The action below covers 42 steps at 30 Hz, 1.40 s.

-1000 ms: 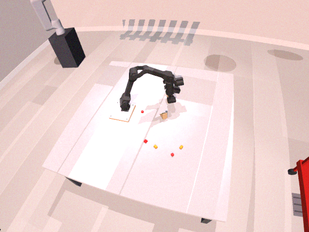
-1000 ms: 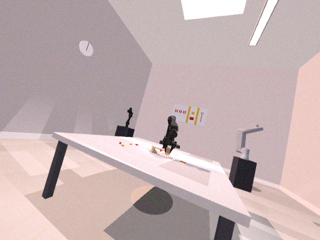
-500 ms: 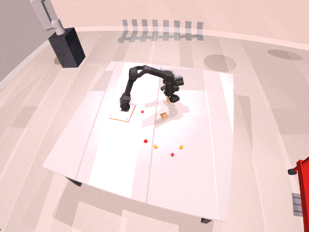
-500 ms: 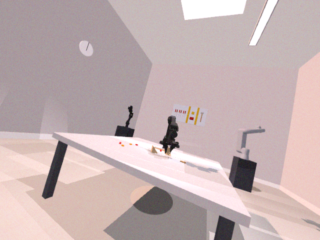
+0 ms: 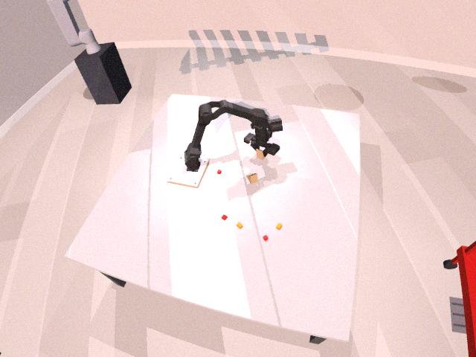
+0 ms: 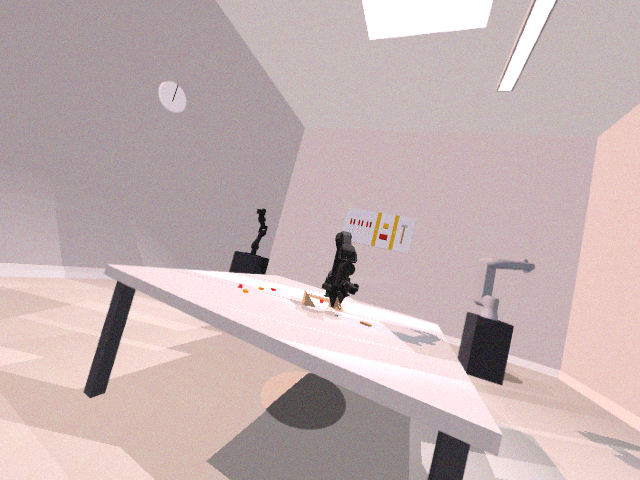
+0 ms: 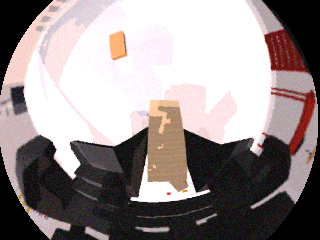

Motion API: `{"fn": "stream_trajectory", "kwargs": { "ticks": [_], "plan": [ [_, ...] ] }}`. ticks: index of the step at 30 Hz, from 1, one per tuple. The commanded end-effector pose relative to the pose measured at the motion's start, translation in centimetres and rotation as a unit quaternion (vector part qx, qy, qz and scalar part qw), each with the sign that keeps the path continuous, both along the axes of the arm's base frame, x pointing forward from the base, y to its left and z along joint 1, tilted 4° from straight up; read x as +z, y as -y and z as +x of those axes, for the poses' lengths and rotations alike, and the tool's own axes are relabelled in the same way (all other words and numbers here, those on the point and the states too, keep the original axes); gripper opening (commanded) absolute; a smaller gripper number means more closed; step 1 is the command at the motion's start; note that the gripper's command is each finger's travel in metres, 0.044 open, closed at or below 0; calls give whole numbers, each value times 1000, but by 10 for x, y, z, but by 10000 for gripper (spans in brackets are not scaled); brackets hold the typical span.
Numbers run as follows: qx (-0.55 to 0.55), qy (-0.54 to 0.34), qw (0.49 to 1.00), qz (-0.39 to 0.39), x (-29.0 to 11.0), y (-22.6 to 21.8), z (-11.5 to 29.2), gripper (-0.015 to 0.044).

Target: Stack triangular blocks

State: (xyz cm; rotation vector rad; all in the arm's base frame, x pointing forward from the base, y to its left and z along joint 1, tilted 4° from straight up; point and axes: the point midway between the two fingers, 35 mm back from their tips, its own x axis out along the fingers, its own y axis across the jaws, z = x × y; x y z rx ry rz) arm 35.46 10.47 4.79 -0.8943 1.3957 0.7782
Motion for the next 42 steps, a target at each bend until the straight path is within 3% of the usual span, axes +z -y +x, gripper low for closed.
{"fn": "stream_trajectory", "kwargs": {
  "ticks": [1,25,42],
  "plan": [
    [49,-3,999,-1,-1,0,-1,0],
    [353,-20,935,-11,-1,0,-3,0],
    [359,-19,933,-13,-11,0,-2,0]
  ]
}}
